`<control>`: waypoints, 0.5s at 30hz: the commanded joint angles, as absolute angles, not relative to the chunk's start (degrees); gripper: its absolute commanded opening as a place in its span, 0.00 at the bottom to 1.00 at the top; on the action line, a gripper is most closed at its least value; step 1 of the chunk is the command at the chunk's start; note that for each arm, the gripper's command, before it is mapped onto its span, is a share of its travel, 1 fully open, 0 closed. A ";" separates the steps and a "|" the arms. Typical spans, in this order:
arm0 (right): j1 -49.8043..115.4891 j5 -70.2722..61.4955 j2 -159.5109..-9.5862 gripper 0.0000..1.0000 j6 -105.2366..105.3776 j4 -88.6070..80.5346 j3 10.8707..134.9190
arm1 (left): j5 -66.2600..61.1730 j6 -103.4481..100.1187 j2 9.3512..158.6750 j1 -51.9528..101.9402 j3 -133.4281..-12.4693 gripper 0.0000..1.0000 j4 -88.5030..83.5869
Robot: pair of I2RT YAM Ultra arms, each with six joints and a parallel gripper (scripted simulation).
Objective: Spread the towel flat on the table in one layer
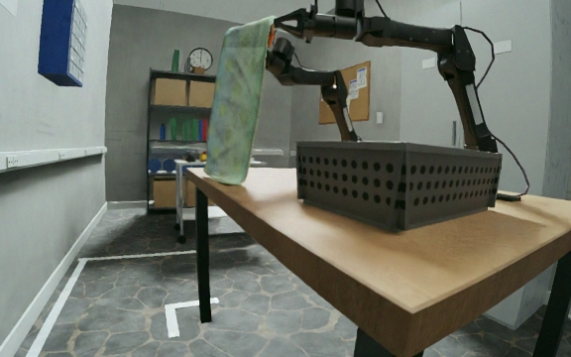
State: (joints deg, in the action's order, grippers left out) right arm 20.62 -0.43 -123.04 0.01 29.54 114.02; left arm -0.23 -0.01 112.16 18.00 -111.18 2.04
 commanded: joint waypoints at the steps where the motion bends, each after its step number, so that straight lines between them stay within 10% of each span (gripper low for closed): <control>1: 21.39 0.37 -123.65 0.00 0.10 28.81 115.91 | 0.67 0.09 109.02 17.24 -111.66 0.00 6.72; 15: 20.40 0.33 -112.87 0.00 0.00 10.94 110.85 | 0.56 0.07 106.72 19.81 -111.14 0.00 -9.07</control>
State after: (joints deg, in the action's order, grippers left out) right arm 20.88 -0.64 -116.81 0.01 18.11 109.56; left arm -0.23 -0.01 109.32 19.16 -112.05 -4.89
